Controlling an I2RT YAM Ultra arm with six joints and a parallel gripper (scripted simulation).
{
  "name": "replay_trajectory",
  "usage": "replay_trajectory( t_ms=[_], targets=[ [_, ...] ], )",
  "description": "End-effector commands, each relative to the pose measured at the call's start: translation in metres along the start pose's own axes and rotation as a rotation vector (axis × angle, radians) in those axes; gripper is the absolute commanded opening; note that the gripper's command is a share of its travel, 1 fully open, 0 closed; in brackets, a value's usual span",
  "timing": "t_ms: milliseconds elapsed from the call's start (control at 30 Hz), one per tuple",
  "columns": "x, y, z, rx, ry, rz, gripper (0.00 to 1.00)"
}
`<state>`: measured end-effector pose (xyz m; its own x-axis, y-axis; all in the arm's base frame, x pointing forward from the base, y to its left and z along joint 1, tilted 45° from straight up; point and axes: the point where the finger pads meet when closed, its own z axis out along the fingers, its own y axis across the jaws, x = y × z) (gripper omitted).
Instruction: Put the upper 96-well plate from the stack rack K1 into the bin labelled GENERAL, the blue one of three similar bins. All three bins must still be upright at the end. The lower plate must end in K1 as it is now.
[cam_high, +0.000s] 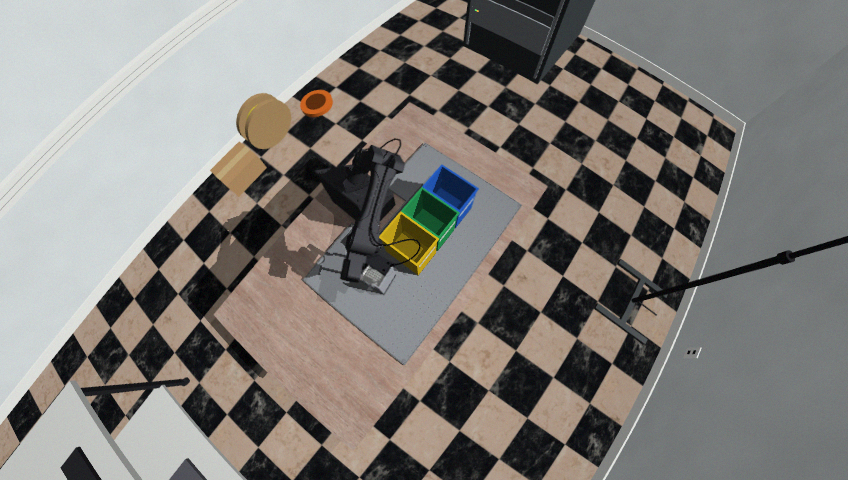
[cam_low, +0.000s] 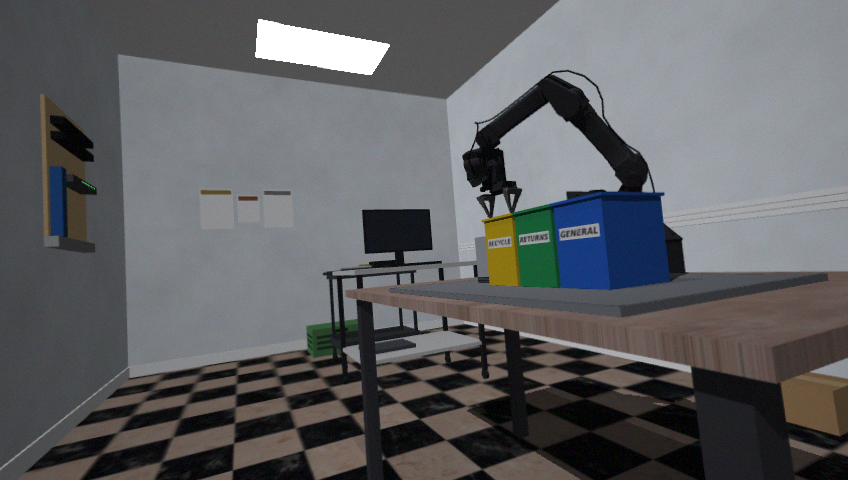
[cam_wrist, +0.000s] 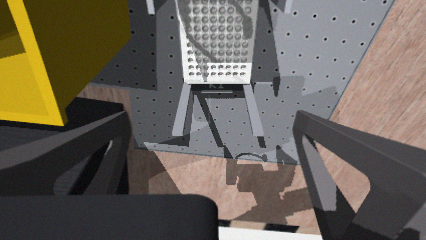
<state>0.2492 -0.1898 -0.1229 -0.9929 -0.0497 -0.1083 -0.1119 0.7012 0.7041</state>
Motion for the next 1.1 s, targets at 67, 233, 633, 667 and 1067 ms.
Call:
replay_trajectory(
  t_ms=[67, 233, 633, 667, 1067],
  targets=[
    [0.001, -0.004, 0.013, -0.004, -0.023, 0.017, 1.0],
    [-0.001, -0.002, 0.021, -0.005, -0.016, 0.01, 1.0],
    [0.001, -0.004, 0.038, -0.004, -0.023, 0.017, 1.0],
    [0.001, -0.004, 0.04, -0.004, -0.021, 0.016, 1.0],
    [-0.001, -0.002, 0.058, -0.005, -0.015, 0.01, 1.0]
  ],
)
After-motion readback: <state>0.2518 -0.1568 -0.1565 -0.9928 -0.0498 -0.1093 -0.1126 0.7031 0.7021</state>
